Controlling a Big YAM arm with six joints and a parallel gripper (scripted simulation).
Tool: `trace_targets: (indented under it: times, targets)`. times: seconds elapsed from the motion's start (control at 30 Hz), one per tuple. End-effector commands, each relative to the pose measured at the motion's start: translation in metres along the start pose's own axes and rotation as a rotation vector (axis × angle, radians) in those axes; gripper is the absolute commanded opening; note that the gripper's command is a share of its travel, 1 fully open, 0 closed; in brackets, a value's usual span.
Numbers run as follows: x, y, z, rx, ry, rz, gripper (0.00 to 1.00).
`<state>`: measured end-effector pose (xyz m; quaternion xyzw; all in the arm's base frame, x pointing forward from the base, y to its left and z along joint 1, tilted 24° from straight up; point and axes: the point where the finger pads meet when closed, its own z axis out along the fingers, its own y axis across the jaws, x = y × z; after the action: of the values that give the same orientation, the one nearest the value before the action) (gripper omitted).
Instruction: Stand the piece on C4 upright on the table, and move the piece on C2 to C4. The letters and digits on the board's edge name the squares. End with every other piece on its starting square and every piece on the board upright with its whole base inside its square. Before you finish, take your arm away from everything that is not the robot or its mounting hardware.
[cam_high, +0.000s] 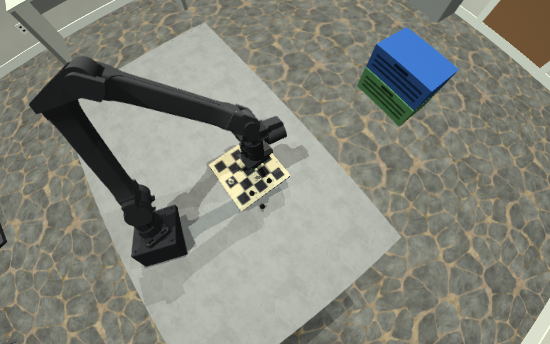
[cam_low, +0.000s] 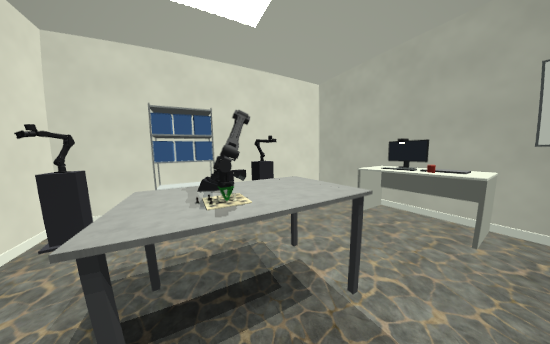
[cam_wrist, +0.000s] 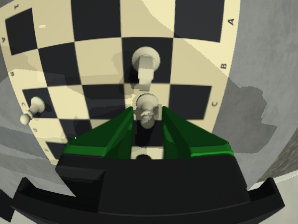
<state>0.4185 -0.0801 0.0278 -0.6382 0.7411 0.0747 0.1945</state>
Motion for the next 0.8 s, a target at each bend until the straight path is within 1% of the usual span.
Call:
trace_targets:
  times: [0.0,0.03,0.43,0.5,0.57,0.63,0.77]
  targets:
    - [-0.003,-0.002,0.001,0.01,0.003,-0.006,0.26]
    - [-0.003,-0.002,0.001,0.01,0.003,-0.006,0.33]
    - [-0.003,-0.002,0.0,0.01,0.003,-0.006,0.33]
    - [-0.003,0.0,-0.009,0.01,0.004,-0.004,0.33]
    - [0.003,-0.009,-0.022,0.036,0.01,-0.007,0.33]
    - [0.002,-0.022,-0.036,0.061,0.015,-0.018,0.33]
    - [0.002,-0.022,-0.054,0.062,0.016,-0.019,0.33]
